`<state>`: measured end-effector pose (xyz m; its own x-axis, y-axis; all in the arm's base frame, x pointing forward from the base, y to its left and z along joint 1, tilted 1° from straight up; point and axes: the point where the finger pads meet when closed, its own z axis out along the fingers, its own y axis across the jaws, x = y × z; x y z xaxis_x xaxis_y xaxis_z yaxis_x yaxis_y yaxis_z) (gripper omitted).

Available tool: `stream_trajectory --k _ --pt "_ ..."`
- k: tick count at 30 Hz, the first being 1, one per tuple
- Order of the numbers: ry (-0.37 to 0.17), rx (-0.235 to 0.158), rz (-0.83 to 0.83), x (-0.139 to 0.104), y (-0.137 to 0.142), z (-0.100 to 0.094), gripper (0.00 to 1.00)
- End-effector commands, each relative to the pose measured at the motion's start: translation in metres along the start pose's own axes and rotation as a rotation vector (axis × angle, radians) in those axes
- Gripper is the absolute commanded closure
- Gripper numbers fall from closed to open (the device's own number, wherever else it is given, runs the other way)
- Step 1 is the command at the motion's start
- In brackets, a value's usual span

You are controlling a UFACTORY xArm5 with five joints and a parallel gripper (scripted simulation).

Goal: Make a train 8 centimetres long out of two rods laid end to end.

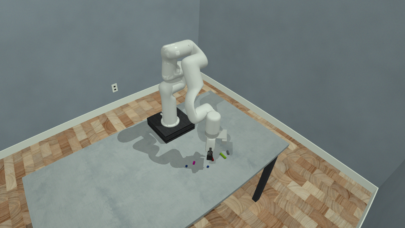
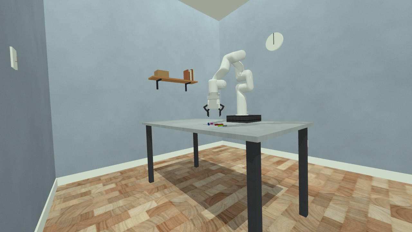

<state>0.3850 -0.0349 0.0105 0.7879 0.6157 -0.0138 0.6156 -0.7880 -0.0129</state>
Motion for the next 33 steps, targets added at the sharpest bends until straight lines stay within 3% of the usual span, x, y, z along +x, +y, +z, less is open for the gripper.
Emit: stream_trajectory --k 1,30,32,33 --pt "0.002 -0.002 0.0 0.001 0.001 -0.001 0.0" --pt "0.002 -0.002 0.0 0.001 0.001 -0.001 0.0" --pt "0.003 -0.002 0.015 -0.009 0.007 -0.002 0.0" --pt "0.004 -0.002 0.041 -0.025 0.017 -0.003 0.0"
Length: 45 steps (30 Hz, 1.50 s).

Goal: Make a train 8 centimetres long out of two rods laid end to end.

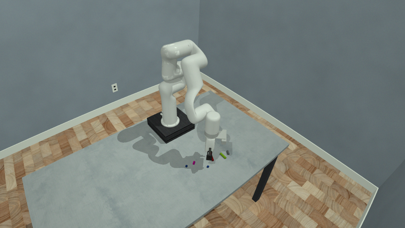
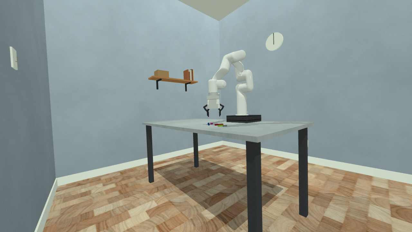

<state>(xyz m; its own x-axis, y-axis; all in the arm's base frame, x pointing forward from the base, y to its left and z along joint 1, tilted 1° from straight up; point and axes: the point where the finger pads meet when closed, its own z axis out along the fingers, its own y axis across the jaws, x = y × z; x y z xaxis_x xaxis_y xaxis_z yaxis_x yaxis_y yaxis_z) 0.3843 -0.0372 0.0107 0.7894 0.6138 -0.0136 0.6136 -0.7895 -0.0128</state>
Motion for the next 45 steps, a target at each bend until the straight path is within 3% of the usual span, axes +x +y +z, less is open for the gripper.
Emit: stream_trajectory --k 1,7,9,10,15,16,45 --pt "0.004 -0.001 0.056 -0.035 0.022 -0.004 0.0" --pt "0.005 0.0 0.121 -0.079 0.042 -0.007 0.0" --pt "0.005 0.0 0.121 -0.079 0.042 -0.007 0.0" --pt "0.006 0.0 0.155 -0.102 0.049 -0.008 0.0" --pt "0.007 0.001 0.192 -0.128 0.055 -0.009 0.0" --pt "0.007 0.001 0.192 -0.128 0.055 -0.009 0.76" --pt "0.007 0.001 0.192 -0.128 0.055 -0.009 0.76"
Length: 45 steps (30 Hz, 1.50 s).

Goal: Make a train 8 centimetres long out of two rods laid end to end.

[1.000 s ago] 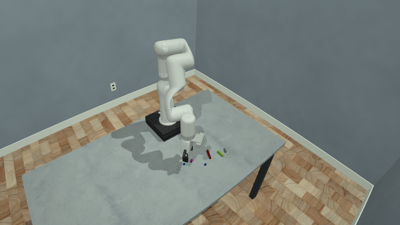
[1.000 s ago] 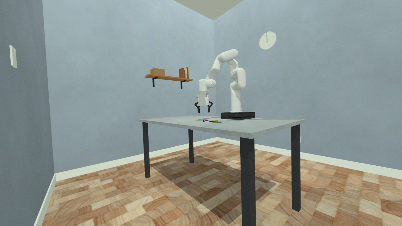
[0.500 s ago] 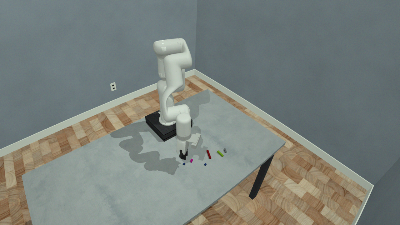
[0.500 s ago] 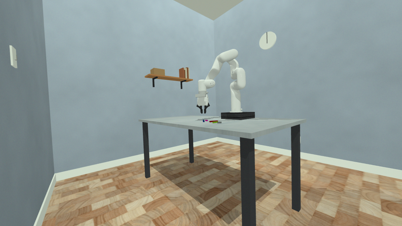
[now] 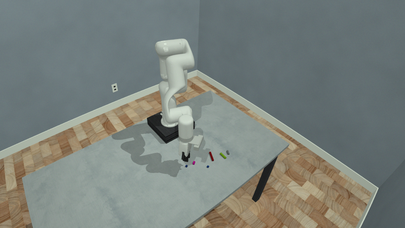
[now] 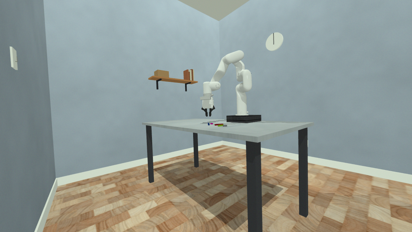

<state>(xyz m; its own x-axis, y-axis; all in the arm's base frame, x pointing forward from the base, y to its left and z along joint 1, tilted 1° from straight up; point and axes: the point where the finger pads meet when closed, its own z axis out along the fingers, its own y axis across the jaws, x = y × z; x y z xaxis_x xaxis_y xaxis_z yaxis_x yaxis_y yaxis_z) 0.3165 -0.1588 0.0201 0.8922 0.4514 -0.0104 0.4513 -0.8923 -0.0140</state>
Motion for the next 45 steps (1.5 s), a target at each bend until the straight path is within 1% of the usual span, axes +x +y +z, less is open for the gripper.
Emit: stream_trajectory --k 1,15,20,30,32,45 --pt "0.002 -0.003 0.0 0.001 0.001 -0.001 0.76" --pt "0.002 -0.003 0.0 0.001 0.001 0.0 0.76" --pt "0.002 -0.003 0.0 0.001 0.001 0.004 0.76" --pt "0.002 -0.002 0.0 0.001 0.001 0.016 0.76" --pt "0.002 -0.002 0.0 0.001 0.001 0.016 0.76" --pt "0.002 -0.002 0.0 0.001 0.001 0.036 0.76"
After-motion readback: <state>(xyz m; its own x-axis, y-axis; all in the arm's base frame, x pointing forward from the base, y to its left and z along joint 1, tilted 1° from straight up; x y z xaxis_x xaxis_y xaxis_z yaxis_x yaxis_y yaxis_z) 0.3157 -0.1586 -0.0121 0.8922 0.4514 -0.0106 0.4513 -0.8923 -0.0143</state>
